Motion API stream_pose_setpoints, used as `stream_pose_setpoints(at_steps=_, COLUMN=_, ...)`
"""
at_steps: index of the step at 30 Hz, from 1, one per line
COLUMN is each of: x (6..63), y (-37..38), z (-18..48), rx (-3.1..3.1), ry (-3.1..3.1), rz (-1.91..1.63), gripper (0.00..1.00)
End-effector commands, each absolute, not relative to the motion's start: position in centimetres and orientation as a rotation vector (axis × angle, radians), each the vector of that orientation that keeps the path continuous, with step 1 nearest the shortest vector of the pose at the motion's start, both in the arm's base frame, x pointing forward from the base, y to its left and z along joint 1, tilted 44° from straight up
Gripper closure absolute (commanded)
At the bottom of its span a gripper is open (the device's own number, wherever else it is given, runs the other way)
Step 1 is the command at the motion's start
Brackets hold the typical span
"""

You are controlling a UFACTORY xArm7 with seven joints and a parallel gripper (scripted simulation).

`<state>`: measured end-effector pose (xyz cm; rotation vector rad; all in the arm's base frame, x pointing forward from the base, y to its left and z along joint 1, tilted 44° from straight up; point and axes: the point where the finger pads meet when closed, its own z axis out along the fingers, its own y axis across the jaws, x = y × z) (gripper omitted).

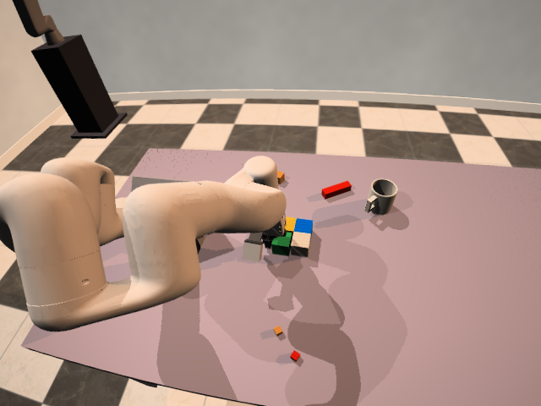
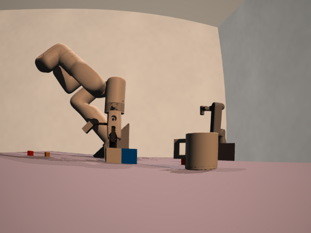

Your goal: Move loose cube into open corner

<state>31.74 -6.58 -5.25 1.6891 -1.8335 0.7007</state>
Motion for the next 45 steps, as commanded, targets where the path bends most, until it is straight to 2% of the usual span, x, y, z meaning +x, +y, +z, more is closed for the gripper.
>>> stream_pose_setpoints(at_steps=1, x=31.93, y=-6.44, z=-5.21, rx=1.693, ry=-1.834, rz=0.703, gripper=1.0)
stream_pose_setpoints(at_steps=45, x=31.38, y=-6.4, z=-5.22, rx=1.693, ry=-1.834, rz=0.703, gripper=1.0)
